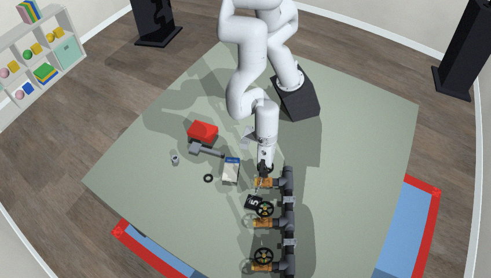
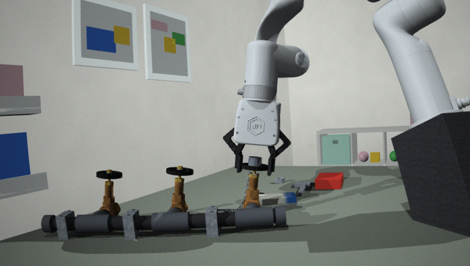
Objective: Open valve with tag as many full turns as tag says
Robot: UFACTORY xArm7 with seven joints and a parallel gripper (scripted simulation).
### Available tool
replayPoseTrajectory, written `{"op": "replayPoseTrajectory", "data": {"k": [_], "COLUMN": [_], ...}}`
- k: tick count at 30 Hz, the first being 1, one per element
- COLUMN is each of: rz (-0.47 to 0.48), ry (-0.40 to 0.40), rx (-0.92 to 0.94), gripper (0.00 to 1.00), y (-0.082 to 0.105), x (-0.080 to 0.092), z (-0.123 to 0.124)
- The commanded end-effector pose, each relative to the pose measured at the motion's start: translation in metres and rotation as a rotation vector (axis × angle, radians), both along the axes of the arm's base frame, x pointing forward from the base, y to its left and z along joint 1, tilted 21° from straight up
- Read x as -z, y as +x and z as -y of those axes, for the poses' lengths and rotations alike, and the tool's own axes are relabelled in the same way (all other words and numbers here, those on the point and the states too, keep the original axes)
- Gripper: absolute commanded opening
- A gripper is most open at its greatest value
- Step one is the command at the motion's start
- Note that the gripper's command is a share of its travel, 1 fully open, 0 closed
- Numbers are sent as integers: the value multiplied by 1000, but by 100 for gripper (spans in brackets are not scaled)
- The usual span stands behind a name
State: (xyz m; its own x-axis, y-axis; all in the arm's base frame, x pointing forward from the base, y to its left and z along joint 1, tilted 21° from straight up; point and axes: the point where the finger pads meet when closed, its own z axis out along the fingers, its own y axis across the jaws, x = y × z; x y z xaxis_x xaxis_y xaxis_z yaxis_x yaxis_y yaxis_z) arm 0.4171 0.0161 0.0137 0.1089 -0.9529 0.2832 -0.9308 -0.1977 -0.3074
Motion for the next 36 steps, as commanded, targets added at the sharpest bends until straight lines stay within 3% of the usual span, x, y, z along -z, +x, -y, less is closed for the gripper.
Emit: {"op": "replayPoseTrajectory", "data": {"k": [1,3,18,20,21,36], "rz": [-49,-49,-207,-207,-239,-365], "ry": [-66,-66,-327,-327,-373,-612], "rx": [-186,-186,-846,-846,-969,-1540], "gripper": [0,0,0,0,0,0], "y": [1,1,1,1,1,1], "x": [-1,-1,-1,-1,-1,-1], "z": [-1,-1,-1,-1,-1,-1]}}
